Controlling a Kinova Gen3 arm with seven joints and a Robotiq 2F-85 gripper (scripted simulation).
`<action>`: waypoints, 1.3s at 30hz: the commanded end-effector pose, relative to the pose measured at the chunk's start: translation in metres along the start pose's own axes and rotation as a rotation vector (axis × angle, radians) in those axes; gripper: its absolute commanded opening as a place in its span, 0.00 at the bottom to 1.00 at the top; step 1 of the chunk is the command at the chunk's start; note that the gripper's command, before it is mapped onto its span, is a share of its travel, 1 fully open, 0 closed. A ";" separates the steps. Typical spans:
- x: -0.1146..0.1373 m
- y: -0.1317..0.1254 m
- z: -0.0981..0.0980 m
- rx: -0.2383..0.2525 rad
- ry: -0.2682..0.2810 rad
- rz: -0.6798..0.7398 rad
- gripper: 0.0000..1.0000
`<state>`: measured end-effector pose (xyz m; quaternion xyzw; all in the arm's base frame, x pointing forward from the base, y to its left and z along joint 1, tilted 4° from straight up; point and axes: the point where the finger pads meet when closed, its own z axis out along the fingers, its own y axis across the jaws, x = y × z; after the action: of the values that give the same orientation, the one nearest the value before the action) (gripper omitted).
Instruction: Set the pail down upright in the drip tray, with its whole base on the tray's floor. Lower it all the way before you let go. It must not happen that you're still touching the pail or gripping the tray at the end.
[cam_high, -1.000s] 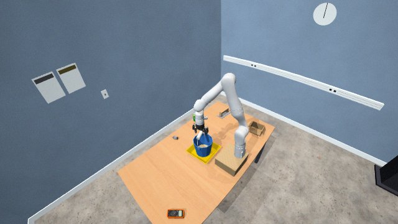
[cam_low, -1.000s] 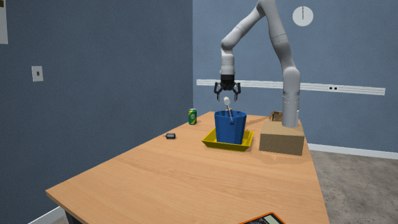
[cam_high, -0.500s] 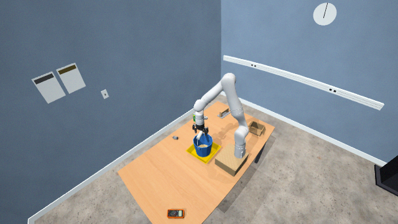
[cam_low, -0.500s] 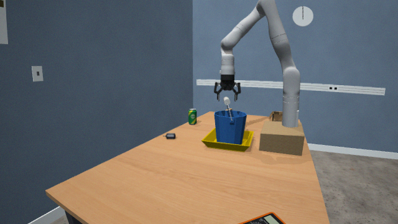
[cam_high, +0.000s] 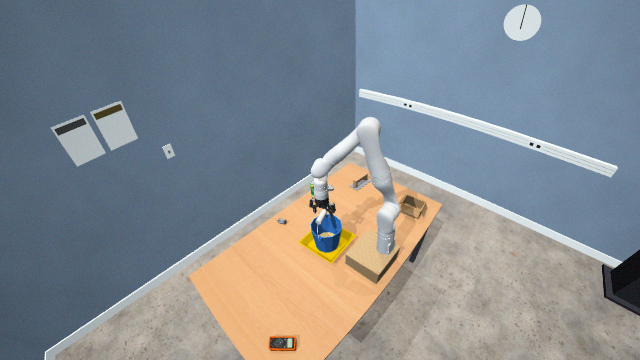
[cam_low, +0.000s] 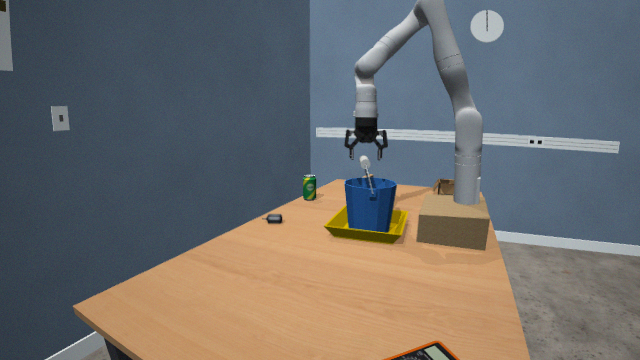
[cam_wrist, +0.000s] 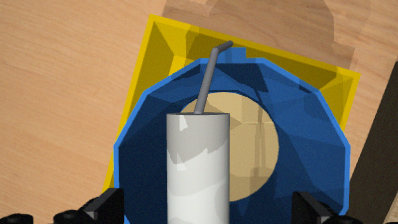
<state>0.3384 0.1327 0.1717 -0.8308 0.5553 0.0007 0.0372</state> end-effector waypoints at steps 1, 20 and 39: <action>0.000 -0.001 -0.009 0.006 -0.001 -0.001 1.00; 0.000 -0.001 -0.049 0.006 -0.002 -0.002 1.00; -0.001 0.000 -0.071 0.005 -0.002 -0.002 1.00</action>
<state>0.3354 0.1298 0.2384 -0.8317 0.5539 0.0006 0.0381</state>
